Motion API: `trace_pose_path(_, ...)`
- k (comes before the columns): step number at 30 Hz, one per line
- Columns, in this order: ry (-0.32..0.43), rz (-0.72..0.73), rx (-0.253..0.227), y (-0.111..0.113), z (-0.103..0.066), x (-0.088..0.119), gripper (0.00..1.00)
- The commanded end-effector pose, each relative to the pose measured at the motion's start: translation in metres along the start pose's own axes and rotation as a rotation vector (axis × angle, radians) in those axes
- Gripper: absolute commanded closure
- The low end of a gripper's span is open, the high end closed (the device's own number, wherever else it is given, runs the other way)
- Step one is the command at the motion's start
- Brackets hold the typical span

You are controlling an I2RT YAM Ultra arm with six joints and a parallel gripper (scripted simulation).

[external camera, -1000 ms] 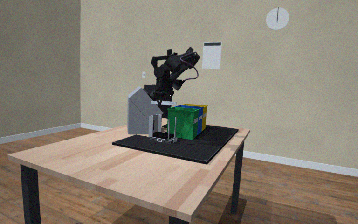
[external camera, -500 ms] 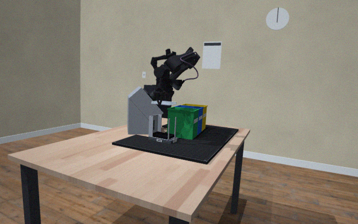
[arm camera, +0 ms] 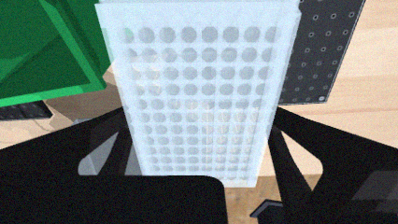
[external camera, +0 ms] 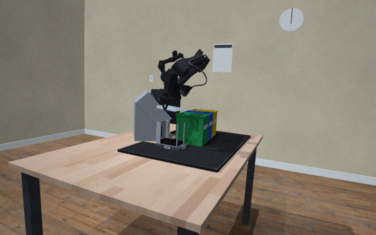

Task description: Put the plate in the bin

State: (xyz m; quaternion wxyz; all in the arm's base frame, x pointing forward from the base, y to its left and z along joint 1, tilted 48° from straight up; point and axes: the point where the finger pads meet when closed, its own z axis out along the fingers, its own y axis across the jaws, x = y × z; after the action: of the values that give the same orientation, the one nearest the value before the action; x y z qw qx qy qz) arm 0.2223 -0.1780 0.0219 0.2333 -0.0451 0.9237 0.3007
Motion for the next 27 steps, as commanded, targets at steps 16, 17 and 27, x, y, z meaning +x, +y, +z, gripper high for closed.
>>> trace_pose_path(16,-0.113,-0.087,0.034,0.007,-0.016,-0.020,1.00)
trace_pose_path(17,-0.113,-0.087,0.034,0.007,-0.016,-0.020,1.00)
trace_pose_path(27,-0.103,-0.198,0.029,0.038,-0.013,-0.030,1.00)
